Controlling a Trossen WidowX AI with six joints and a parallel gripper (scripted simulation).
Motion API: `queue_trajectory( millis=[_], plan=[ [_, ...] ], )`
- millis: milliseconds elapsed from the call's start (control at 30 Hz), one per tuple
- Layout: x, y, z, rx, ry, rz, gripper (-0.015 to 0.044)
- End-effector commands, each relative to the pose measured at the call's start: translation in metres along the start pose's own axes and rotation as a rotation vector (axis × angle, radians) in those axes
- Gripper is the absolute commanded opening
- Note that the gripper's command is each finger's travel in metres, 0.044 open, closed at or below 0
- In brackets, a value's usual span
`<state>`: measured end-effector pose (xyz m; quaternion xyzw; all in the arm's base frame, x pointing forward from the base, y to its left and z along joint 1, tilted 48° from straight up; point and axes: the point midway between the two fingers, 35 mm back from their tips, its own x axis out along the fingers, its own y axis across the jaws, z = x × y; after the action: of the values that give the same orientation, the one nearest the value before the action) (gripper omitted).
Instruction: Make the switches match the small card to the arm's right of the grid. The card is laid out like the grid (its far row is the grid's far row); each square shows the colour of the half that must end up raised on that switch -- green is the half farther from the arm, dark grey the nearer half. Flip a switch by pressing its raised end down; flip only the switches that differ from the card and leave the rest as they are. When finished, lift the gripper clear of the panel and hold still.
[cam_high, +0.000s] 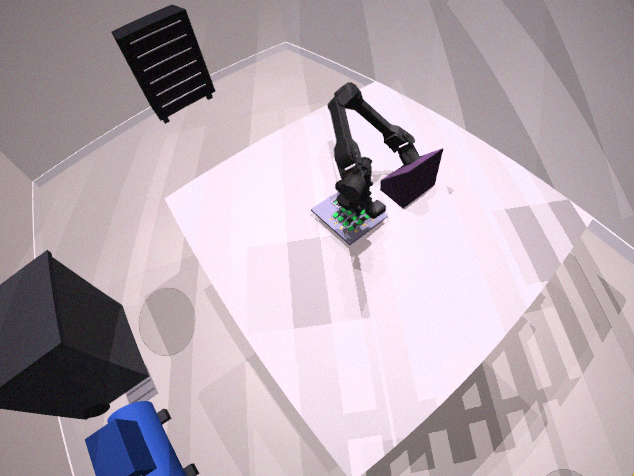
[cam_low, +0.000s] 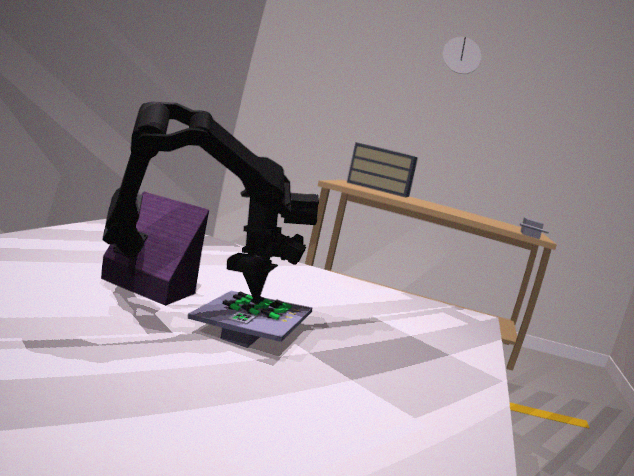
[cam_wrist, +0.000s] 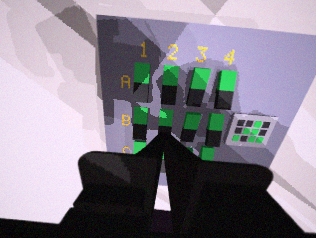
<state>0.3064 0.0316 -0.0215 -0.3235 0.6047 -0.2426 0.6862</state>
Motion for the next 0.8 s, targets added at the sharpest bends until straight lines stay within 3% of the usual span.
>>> queue_trajectory(
  millis=[0, 767],
  plan=[
    [0.0012, -0.0003, -0.0004, -0.007, -0.001, -0.005, 0.0],
    [0.0042, -0.0003, -0.0004, -0.007, -0.001, -0.005, 0.0]
  ],
)
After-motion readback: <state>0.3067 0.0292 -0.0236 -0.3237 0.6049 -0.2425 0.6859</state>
